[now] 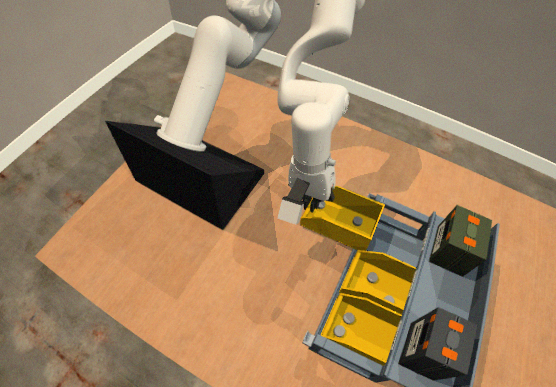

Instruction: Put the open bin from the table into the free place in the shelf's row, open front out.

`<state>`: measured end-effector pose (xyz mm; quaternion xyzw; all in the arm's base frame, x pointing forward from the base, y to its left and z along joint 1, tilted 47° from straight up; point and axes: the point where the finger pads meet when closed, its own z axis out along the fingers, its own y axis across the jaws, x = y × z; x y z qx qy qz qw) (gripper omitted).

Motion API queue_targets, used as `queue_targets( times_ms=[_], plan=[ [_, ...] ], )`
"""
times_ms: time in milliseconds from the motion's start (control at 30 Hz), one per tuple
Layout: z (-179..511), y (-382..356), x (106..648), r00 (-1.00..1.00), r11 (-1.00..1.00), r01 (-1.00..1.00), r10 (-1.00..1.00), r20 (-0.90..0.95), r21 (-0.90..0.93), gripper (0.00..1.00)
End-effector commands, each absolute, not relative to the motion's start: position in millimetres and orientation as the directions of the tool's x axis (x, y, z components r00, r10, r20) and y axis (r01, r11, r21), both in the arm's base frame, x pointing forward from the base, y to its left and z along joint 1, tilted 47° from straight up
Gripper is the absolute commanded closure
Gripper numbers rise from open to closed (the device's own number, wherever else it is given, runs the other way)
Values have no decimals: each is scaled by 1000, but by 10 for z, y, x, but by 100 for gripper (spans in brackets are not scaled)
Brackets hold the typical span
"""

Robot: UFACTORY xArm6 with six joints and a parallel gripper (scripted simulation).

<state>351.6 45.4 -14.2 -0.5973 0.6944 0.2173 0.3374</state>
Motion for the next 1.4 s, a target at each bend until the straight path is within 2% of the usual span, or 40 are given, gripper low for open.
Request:
queue_targets(
  times_ms=[0, 1367],
  plan=[
    [-70, 375, 3521, -58, 194, -975, -684, -727, -105, 100],
    [-38, 340, 3518, -58, 194, -975, -684, -727, -105, 100]
  ],
)
